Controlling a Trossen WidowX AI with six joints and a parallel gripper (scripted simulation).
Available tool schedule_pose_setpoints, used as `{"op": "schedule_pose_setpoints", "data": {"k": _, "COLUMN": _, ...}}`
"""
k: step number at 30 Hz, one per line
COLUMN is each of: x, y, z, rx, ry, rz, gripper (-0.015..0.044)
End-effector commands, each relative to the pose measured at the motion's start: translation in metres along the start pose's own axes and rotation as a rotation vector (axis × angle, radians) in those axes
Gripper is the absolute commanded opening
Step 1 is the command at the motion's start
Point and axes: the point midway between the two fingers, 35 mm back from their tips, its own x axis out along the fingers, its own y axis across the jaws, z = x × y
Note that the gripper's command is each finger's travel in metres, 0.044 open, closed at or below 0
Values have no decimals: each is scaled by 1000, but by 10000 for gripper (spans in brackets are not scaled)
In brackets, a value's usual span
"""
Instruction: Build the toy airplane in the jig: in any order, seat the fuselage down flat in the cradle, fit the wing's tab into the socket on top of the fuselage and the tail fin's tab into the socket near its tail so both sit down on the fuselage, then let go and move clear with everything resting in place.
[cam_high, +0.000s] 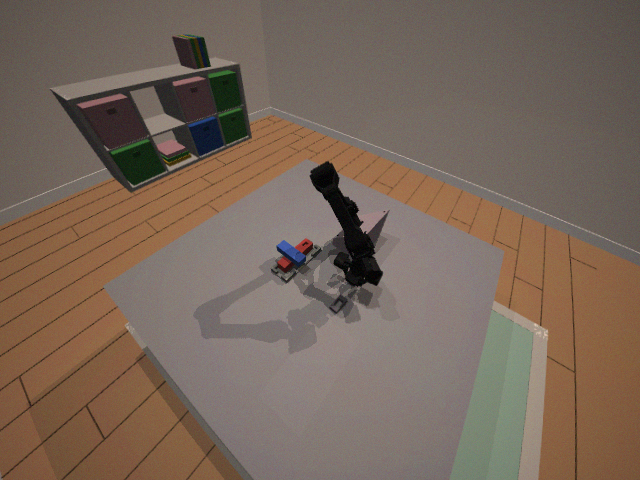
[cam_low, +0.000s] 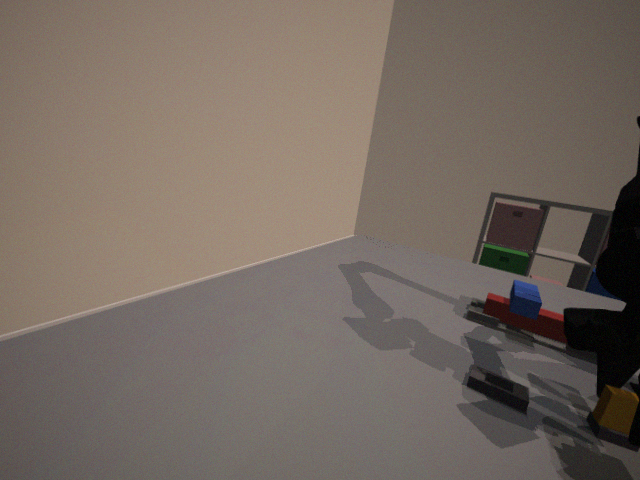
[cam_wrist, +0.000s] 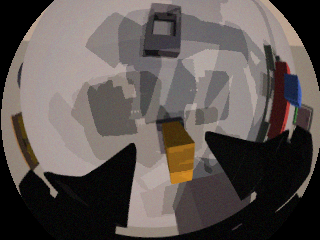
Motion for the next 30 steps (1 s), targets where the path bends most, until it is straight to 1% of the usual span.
{"op": "schedule_pose_setpoints", "data": {"k": 1, "x": 3, "y": -1, "z": -3, "rx": -10, "ry": 4, "rz": -10, "gripper": 282}}
{"op": "schedule_pose_setpoints", "data": {"k": 10, "x": 3, "y": -1, "z": -3, "rx": -10, "ry": 4, "rz": -10, "gripper": 46}}
{"op": "schedule_pose_setpoints", "data": {"k": 17, "x": 3, "y": -1, "z": -3, "rx": -10, "ry": 4, "rz": -10, "gripper": 0}}
{"op": "schedule_pose_setpoints", "data": {"k": 27, "x": -7, "y": 1, "z": -6, "rx": -80, "ry": -71, "rz": -37, "gripper": 0}}
{"op": "schedule_pose_setpoints", "data": {"k": 30, "x": -10, "y": 1, "z": -5, "rx": -80, "ry": -70, "rz": -36, "gripper": 0}}
